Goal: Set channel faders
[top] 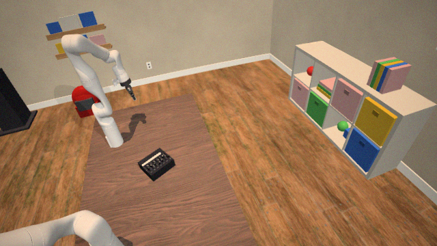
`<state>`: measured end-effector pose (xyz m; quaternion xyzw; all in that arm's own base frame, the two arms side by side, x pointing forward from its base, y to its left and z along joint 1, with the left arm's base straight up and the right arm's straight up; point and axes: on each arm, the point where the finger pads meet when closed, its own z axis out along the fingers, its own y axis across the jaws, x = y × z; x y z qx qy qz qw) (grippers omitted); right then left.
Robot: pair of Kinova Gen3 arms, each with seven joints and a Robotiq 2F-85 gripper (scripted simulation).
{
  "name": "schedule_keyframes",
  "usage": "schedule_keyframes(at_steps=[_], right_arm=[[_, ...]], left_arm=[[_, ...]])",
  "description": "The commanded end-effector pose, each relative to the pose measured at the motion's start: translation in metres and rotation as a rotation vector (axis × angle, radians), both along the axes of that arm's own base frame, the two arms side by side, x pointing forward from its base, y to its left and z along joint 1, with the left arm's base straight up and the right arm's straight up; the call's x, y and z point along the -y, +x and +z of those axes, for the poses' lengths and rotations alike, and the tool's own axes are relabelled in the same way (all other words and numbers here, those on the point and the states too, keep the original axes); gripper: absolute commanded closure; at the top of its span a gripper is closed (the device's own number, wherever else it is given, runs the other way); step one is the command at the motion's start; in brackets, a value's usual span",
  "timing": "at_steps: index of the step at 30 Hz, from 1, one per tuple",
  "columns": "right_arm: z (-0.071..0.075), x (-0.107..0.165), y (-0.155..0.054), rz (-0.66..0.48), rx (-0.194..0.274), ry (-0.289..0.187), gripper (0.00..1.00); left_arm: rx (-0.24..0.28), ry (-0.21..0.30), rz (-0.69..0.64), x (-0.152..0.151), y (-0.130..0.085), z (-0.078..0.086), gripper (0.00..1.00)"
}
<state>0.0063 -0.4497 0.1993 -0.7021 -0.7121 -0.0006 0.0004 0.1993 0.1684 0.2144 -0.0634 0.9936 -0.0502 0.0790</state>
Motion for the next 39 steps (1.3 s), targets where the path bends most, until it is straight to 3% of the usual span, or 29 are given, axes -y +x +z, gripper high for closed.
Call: schedule_keyframes(at_steps=[1, 10, 13, 15, 17, 22, 25, 28, 30, 32, 34, 39], right_arm=[[0.001, 0.0, 0.0, 0.0, 0.0, -0.002, 0.002], [0.001, 0.0, 0.0, 0.0, 0.0, -0.002, 0.002], [0.001, 0.0, 0.0, 0.0, 0.0, -0.002, 0.002], [0.001, 0.0, 0.0, 0.0, 0.0, -0.002, 0.002], [0.001, 0.0, 0.0, 0.0, 0.0, -0.002, 0.002], [0.001, 0.0, 0.0, 0.0, 0.0, -0.002, 0.002], [0.001, 0.0, 0.0, 0.0, 0.0, -0.002, 0.002], [0.001, 0.0, 0.0, 0.0, 0.0, -0.002, 0.002], [0.001, 0.0, 0.0, 0.0, 0.0, -0.002, 0.002], [0.001, 0.0, 0.0, 0.0, 0.0, -0.002, 0.002], [0.001, 0.0, 0.0, 0.0, 0.0, -0.002, 0.002], [0.001, 0.0, 0.0, 0.0, 0.0, -0.002, 0.002]], left_arm=[[0.022, 0.052, -0.024, 0.016, 0.031, 0.029, 0.002], [0.072, 0.073, -0.041, 0.087, 0.086, 0.065, 0.002], [0.072, 0.073, -0.041, 0.087, 0.086, 0.065, 0.002], [0.085, 0.076, -0.055, 0.124, 0.103, 0.076, 0.002], [0.085, 0.076, -0.055, 0.124, 0.103, 0.076, 0.002], [0.092, 0.075, -0.081, 0.186, 0.12, 0.085, 0.002], [0.09, 0.074, -0.09, 0.207, 0.123, 0.086, 0.002], [0.082, 0.072, -0.11, 0.251, 0.126, 0.085, 0.002], [0.082, 0.072, -0.11, 0.251, 0.126, 0.085, 0.002], [0.067, 0.07, -0.13, 0.293, 0.124, 0.08, 0.002], [0.067, 0.07, -0.13, 0.293, 0.124, 0.08, 0.002], [0.034, 0.07, -0.157, 0.351, 0.113, 0.066, 0.002]])
